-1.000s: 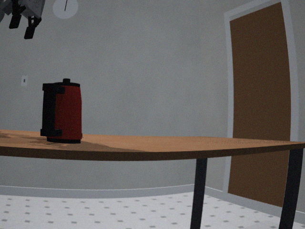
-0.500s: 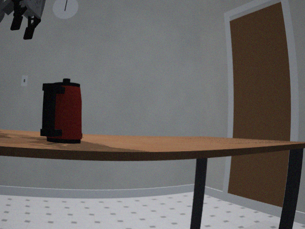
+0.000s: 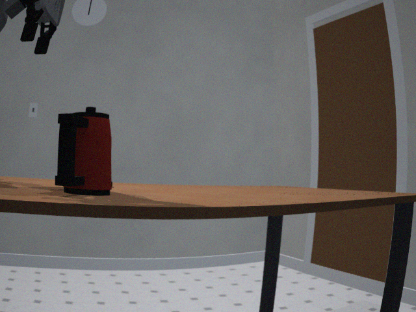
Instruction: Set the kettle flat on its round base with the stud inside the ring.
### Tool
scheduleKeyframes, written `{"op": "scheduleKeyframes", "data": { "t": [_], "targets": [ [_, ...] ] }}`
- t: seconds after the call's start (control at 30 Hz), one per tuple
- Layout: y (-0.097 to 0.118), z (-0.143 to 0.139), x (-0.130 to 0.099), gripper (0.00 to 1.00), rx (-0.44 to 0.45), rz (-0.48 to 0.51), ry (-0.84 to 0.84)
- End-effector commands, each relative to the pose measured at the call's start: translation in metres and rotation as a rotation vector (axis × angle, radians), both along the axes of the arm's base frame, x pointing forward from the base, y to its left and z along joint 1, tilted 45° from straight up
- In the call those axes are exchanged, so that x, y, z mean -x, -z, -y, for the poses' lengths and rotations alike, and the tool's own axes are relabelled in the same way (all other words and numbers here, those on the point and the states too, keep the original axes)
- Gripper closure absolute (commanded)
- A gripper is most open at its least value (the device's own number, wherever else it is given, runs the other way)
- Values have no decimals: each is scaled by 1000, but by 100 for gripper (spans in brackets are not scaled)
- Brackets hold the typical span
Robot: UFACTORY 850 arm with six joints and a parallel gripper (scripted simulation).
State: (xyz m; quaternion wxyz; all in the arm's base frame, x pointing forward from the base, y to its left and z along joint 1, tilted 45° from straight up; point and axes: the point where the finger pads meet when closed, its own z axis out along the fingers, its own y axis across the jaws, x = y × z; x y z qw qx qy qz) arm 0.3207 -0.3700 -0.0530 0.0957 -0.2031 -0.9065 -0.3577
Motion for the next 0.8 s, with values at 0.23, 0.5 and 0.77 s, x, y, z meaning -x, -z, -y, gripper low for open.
{"op": "scheduleKeyframes", "data": {
  "t": [0.23,0.5,0.77],
  "targets": [
    [-1,1,-18,19,-5,149,-139],
    [-3,0,-35,19,-9,300,-281],
    [-4,-1,-50,19,-11,425,-399]
  ]
}}
